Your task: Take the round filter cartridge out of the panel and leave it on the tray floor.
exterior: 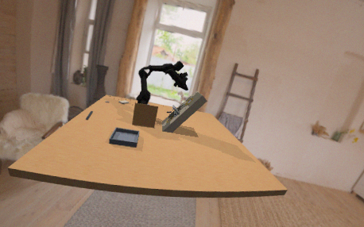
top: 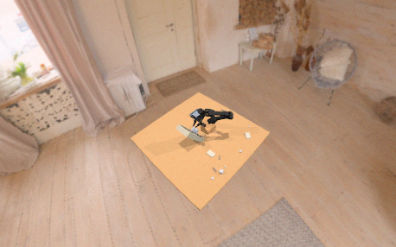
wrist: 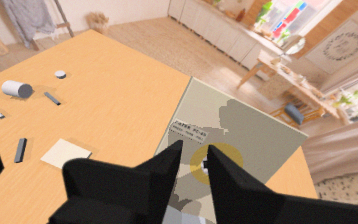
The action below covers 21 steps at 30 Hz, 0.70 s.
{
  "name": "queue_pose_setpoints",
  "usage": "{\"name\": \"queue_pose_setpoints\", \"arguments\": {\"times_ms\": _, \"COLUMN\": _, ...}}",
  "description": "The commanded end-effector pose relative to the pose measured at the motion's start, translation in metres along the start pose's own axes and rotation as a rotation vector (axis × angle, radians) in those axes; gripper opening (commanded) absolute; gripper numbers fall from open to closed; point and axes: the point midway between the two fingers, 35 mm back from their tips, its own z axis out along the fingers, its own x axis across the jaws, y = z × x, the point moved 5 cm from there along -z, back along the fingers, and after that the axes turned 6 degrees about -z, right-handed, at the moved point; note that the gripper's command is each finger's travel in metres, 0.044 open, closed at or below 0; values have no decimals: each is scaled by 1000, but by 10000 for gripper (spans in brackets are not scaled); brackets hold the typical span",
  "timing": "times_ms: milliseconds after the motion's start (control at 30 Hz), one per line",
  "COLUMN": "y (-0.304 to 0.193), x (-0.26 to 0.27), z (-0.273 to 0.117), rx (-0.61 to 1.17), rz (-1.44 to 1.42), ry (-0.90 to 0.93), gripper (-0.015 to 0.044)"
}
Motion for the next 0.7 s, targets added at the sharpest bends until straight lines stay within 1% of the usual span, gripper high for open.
{"name": "queue_pose_setpoints", "arguments": {"times_ms": 0, "y": -60, "x": -38, "z": 5, "rx": -31, "rz": -200, "ry": 43, "gripper": 110}}
{"name": "queue_pose_setpoints", "arguments": {"times_ms": 100, "y": -74, "x": -44, "z": 5, "rx": -49, "rz": -259, "ry": 47, "gripper": 110}}
{"name": "queue_pose_setpoints", "arguments": {"times_ms": 467, "y": -74, "x": -44, "z": 6, "rx": -49, "rz": -259, "ry": 47, "gripper": 110}}
{"name": "queue_pose_setpoints", "arguments": {"times_ms": 667, "y": -74, "x": -45, "z": 14, "rx": -45, "rz": -260, "ry": 47, "gripper": 110}}
